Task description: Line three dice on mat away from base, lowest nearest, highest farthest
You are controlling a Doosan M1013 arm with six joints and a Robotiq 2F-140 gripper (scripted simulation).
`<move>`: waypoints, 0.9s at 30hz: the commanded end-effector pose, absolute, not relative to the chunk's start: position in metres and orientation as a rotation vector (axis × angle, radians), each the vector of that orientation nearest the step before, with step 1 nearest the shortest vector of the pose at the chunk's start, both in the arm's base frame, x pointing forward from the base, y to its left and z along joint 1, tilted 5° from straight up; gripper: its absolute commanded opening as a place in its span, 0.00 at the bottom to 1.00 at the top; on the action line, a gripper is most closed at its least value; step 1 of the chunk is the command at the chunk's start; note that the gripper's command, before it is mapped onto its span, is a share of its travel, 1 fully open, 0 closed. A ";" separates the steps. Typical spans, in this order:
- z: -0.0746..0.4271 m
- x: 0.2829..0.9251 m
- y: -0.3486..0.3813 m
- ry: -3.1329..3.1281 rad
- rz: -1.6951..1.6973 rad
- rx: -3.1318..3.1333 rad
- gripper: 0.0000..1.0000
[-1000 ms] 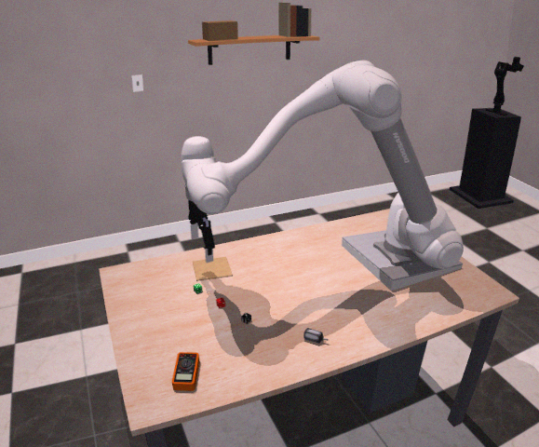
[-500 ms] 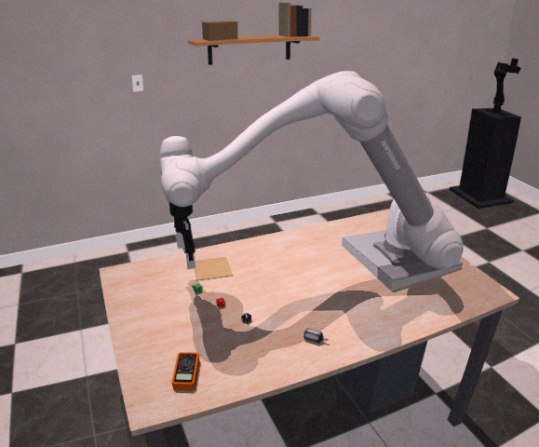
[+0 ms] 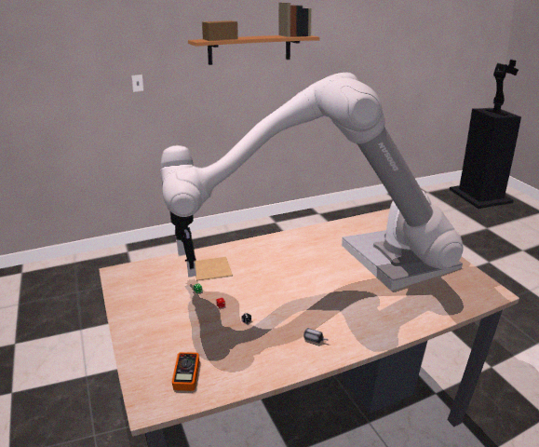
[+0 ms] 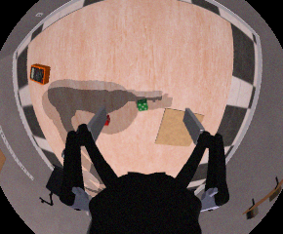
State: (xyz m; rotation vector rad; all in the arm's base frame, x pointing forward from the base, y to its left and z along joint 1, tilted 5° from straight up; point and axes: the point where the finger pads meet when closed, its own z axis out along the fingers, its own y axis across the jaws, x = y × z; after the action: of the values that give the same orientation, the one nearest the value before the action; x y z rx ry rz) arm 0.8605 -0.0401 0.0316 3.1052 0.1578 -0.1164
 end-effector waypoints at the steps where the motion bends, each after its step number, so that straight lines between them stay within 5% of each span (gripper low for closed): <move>1: 0.020 0.861 -0.040 0.158 -0.113 3.106 1.00; 10: -0.022 0.858 -0.042 0.158 -0.113 3.106 1.00; 27: -0.025 0.858 -0.042 0.158 -0.113 3.106 1.00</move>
State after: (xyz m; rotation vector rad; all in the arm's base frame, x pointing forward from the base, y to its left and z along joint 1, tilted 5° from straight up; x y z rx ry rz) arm 0.8574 -0.0419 -0.0263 3.1052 0.1578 -0.1162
